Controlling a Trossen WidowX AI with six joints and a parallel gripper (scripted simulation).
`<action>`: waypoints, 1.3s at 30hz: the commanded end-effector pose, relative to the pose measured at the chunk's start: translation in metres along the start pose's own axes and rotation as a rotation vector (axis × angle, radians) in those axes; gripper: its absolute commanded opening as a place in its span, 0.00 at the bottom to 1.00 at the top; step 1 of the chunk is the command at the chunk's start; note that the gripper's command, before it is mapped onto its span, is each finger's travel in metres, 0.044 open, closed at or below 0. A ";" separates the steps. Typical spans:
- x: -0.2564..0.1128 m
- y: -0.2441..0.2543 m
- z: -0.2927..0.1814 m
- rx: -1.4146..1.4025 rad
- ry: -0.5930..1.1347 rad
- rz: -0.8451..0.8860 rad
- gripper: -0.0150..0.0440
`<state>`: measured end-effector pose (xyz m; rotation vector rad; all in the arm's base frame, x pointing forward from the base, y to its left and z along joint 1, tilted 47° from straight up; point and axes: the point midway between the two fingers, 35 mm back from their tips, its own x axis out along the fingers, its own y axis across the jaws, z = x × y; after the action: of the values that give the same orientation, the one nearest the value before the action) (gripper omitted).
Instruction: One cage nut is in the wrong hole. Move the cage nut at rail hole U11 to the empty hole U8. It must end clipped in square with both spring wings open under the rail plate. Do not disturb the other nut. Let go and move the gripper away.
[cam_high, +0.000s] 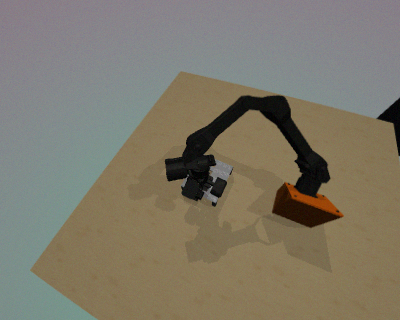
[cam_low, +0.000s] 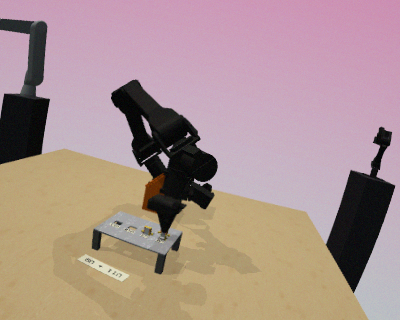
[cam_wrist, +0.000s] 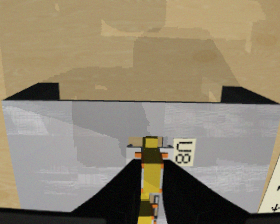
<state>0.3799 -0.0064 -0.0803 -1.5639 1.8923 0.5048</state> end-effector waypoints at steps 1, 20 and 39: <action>0.000 0.000 0.000 0.002 -0.001 -0.003 0.30; 0.001 0.002 0.000 0.003 0.002 -0.036 0.30; 0.001 0.001 -0.001 0.003 0.003 -0.047 0.30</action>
<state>0.3778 -0.0064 -0.0813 -1.5987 1.8540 0.4812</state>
